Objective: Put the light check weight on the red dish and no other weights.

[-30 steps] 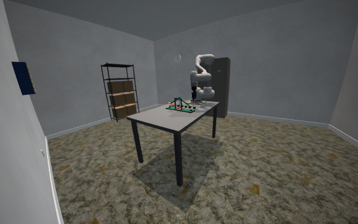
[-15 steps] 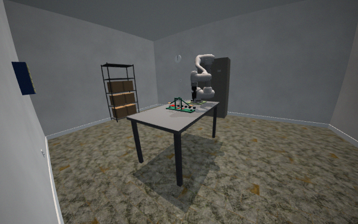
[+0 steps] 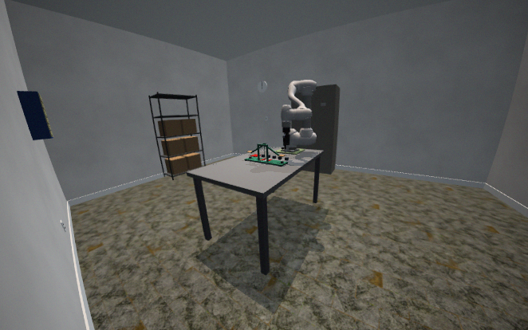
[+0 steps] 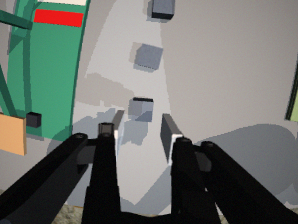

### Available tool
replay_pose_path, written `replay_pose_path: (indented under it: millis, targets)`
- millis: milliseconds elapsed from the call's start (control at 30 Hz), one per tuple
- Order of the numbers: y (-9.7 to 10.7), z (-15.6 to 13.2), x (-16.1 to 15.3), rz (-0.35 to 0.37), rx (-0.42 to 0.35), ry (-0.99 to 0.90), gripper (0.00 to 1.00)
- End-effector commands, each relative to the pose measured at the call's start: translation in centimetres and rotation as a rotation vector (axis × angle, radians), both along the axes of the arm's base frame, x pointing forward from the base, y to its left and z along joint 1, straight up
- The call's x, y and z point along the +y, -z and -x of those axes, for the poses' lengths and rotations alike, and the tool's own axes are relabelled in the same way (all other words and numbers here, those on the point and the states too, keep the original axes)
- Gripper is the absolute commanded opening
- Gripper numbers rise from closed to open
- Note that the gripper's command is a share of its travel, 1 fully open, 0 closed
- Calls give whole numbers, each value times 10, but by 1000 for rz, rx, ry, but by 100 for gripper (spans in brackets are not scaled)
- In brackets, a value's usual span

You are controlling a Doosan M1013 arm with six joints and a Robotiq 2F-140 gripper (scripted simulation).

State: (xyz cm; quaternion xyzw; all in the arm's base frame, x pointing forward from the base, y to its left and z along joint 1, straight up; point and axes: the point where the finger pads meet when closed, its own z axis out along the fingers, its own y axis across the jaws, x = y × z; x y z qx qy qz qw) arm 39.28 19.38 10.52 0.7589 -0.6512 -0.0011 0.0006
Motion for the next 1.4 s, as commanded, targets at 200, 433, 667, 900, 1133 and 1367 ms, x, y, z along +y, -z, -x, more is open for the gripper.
replay_pose_path:
  millis: [200,433,667,900,1133,1367]
  targets:
    - [7,0,0,0,0,0,35]
    - [16,0,0,0,0,0,35]
    - [24,0,0,0,0,0,35]
    - [35,0,0,0,0,0,35]
    - [42,0,1,0,0,0,35]
    - [48,0,1,0,0,0,35]
